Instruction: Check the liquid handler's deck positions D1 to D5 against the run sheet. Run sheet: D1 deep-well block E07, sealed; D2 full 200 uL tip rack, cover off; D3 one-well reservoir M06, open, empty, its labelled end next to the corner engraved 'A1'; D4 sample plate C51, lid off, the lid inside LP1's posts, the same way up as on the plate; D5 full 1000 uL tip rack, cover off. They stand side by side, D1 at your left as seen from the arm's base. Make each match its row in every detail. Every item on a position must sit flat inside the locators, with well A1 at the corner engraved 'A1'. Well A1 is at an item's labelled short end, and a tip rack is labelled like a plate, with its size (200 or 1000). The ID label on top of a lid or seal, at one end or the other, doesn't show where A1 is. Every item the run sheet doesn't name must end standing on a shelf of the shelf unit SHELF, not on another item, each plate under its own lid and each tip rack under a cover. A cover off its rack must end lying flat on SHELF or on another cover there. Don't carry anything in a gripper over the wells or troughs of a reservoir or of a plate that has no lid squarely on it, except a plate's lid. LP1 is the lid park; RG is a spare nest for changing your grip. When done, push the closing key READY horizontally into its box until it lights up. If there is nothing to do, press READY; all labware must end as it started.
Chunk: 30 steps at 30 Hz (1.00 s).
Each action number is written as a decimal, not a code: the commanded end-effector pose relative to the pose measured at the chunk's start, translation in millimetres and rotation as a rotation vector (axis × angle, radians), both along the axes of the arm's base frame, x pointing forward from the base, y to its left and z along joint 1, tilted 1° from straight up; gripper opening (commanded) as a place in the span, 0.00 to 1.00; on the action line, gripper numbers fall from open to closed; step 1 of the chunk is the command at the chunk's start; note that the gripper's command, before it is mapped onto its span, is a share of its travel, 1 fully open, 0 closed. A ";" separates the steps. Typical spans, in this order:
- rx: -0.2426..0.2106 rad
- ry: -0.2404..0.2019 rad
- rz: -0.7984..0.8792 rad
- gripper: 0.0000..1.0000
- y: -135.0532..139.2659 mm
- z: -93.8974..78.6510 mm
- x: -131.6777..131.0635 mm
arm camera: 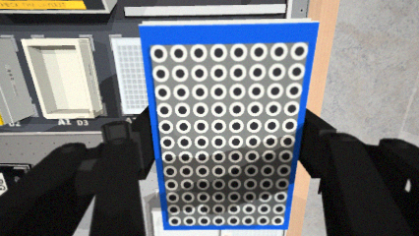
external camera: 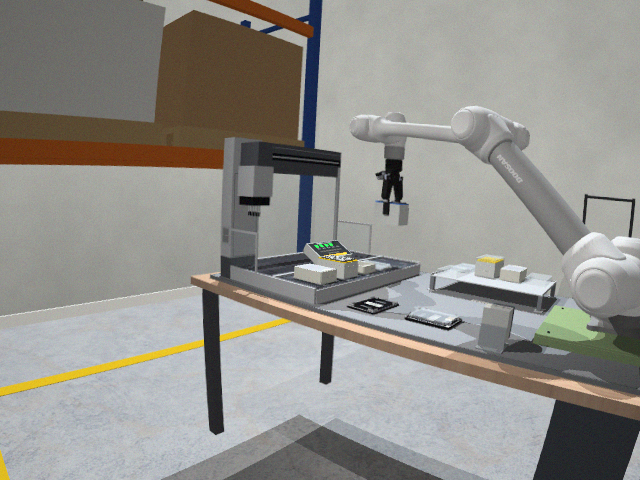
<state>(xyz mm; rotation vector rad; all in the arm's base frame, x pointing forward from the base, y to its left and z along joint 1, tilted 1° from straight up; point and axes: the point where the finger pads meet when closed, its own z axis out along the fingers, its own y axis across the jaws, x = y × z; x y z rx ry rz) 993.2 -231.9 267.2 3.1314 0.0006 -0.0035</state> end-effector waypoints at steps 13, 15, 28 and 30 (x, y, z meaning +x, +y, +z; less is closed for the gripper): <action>0.000 -0.002 0.000 0.10 0.3 24.0 0.1; 0.000 -0.002 0.000 0.10 0.4 27.3 0.1; 0.000 -0.002 0.000 0.10 0.5 44.8 0.1; 0.000 -0.002 0.000 0.10 0.5 44.8 0.0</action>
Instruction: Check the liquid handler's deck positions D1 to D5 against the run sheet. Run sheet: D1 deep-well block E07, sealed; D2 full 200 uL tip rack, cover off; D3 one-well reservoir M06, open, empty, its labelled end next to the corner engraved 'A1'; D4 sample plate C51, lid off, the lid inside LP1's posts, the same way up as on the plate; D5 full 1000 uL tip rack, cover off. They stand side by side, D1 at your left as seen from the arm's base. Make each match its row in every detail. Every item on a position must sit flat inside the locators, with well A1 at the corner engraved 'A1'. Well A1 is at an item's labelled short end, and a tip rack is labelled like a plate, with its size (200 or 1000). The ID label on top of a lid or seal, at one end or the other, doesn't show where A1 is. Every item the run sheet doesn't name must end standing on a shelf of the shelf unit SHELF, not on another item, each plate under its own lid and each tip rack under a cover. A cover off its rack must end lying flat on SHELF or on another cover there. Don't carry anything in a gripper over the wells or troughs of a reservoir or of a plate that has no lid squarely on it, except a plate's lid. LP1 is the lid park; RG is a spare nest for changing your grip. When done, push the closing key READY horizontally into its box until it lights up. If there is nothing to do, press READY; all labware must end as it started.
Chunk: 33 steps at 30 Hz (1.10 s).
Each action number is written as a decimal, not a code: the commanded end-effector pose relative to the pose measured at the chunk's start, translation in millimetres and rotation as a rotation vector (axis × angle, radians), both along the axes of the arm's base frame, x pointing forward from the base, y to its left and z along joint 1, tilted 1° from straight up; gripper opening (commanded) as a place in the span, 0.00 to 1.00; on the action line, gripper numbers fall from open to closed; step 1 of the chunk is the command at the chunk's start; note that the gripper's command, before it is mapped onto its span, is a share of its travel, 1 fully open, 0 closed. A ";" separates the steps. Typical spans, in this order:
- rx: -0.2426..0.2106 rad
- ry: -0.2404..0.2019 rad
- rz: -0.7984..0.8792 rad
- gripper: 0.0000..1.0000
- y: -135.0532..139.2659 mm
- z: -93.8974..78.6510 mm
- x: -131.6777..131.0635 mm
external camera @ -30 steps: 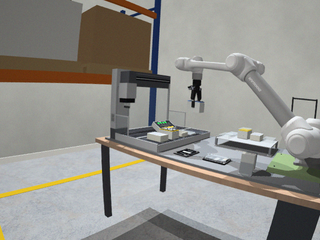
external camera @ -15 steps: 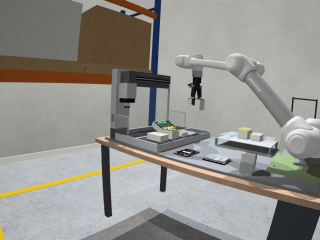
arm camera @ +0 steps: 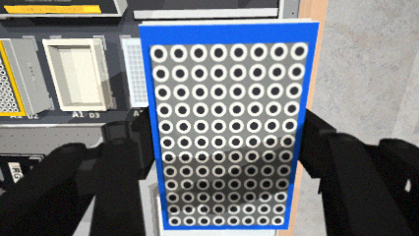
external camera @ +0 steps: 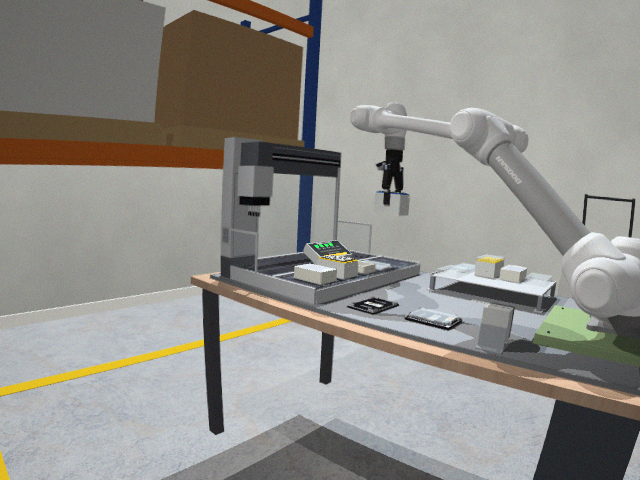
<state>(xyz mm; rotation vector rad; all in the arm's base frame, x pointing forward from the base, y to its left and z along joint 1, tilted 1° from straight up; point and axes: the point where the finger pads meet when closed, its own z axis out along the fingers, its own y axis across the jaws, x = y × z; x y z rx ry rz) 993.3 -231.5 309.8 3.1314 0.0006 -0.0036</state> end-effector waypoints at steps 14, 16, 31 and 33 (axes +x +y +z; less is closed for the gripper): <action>0.000 -0.002 0.000 0.10 0.0 2.2 -24.9; 0.000 -0.002 0.000 0.10 0.0 2.2 -34.9; 0.000 -0.001 0.000 0.10 -0.1 2.2 -99.9; 0.000 -0.001 0.000 0.10 -0.1 2.2 -109.9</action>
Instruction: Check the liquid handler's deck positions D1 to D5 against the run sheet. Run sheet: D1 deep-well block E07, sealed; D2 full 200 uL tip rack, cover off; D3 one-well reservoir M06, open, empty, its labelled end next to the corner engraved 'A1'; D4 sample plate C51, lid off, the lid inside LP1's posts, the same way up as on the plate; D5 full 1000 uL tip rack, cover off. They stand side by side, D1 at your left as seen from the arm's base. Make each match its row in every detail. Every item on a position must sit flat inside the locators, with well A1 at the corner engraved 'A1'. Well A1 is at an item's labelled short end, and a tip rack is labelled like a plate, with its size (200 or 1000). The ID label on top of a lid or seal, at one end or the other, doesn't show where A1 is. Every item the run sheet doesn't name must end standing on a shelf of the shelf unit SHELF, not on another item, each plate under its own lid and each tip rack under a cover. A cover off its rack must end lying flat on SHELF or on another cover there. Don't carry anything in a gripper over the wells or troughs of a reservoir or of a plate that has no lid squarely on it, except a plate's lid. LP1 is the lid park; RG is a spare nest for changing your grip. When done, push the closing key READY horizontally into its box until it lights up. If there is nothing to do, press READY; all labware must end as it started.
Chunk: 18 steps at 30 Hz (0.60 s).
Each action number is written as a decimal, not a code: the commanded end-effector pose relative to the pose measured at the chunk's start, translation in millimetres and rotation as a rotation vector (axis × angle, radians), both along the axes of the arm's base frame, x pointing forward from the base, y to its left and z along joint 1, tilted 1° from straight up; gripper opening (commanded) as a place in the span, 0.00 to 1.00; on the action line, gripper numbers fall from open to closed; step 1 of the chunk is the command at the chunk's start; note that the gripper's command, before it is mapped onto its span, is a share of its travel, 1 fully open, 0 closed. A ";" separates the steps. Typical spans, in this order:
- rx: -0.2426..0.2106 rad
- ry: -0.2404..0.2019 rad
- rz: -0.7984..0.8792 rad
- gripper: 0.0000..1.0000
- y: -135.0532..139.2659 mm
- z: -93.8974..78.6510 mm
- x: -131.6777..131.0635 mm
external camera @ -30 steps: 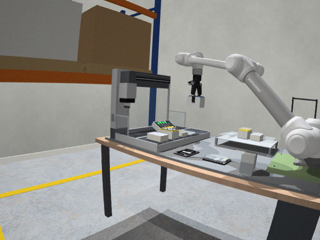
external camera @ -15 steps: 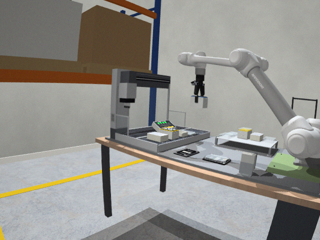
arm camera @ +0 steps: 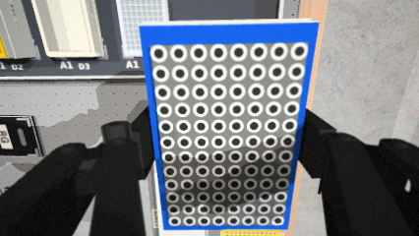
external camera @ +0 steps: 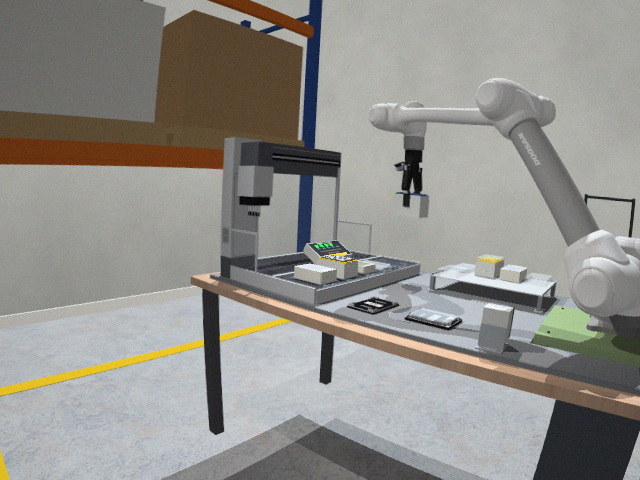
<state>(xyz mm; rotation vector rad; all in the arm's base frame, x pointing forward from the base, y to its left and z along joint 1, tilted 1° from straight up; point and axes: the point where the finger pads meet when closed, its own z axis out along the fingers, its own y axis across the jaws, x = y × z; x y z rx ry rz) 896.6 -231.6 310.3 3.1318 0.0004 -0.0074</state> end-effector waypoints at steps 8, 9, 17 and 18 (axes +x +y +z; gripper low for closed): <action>0.000 -0.004 0.000 0.10 0.0 1.7 -43.1; 0.000 -0.004 0.000 0.10 0.0 1.7 -48.1; 0.000 -0.004 0.000 0.10 -0.1 1.7 -72.1; 0.000 -0.004 0.000 0.10 -0.1 1.7 -72.1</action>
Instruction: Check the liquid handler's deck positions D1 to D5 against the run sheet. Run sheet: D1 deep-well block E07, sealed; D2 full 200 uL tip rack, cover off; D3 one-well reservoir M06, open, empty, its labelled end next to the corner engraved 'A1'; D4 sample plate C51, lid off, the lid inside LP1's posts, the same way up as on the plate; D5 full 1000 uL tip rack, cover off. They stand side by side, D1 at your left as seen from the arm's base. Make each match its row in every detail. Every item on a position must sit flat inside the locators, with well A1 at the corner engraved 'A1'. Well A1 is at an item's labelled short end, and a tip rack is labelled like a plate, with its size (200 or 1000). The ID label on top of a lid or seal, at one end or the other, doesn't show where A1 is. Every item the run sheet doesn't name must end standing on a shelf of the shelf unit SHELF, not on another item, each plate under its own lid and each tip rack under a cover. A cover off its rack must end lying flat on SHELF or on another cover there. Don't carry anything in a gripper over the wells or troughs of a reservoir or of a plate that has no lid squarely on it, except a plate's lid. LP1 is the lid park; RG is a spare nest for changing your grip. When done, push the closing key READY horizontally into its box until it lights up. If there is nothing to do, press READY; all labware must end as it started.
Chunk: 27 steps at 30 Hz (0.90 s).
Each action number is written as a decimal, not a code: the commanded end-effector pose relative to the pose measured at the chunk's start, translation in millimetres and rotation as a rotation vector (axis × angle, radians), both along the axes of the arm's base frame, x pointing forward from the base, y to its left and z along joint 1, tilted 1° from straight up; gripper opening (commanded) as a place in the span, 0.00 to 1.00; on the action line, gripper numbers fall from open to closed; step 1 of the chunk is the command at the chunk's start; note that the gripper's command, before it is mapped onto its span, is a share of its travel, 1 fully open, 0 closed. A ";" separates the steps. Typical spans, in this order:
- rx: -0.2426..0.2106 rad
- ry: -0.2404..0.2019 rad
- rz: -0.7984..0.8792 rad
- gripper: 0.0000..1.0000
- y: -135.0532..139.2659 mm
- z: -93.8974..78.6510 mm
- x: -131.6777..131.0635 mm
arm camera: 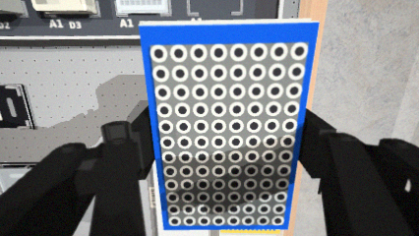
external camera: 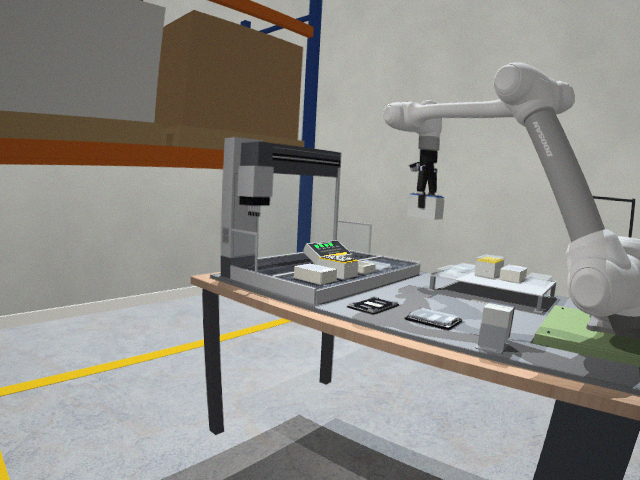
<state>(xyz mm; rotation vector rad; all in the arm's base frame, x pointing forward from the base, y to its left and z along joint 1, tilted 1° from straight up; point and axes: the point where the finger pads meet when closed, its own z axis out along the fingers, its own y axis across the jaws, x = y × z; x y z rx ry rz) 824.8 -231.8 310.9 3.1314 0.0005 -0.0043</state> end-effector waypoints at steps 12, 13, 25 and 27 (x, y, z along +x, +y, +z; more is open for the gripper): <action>0.000 -0.002 0.000 0.10 0.1 1.1 -0.3; 0.000 -0.002 0.000 0.10 0.1 1.1 4.6; 0.000 -0.002 0.000 0.10 0.2 1.1 54.5; 0.000 -0.002 0.000 0.10 0.2 1.0 64.5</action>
